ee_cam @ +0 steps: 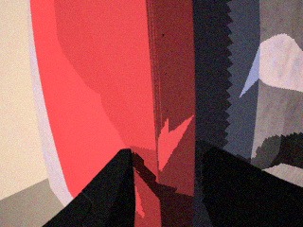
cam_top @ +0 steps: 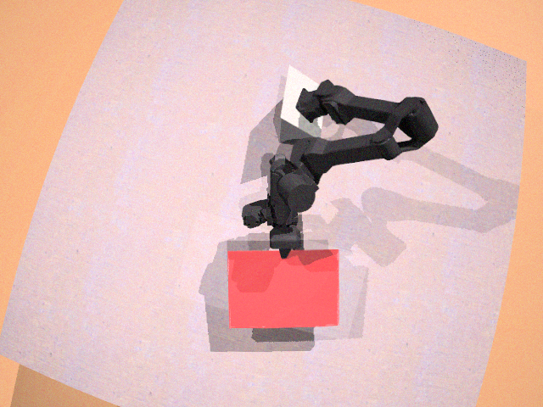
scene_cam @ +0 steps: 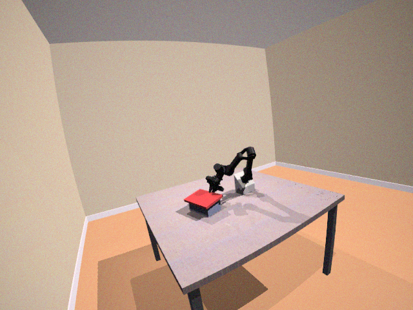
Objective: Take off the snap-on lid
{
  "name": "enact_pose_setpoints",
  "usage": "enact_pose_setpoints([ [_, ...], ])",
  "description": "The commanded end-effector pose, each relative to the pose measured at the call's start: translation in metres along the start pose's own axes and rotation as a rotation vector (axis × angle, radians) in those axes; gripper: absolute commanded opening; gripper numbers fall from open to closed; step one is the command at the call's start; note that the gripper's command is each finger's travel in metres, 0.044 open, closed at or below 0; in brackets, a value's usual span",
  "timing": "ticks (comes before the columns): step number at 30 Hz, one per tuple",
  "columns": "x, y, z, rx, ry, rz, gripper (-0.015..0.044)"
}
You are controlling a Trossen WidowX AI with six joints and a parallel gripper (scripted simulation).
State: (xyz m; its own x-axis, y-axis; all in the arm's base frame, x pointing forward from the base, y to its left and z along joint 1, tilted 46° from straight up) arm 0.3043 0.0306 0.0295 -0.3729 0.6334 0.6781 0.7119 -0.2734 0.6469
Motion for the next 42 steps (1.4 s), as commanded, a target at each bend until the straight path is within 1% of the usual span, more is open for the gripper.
enact_pose_setpoints([
  [1, 0.000, 0.006, -0.003, -0.002, 0.004, -0.005, 0.0000],
  [42, -0.002, 0.060, -0.023, -0.002, 0.003, -0.006, 0.0000],
])
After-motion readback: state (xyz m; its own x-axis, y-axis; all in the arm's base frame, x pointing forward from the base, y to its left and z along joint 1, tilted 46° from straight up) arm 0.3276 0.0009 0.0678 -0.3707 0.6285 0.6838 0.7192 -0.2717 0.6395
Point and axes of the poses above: the point midway between the two fingers, 35 mm back from their tips, its own z axis out along the fingers, its own y axis across the jaws, x = y × z, the point moved 5 cm from there along -z, back along the fingers, and after that the axes turned 2 degrees about -z, right-handed, at the moved point
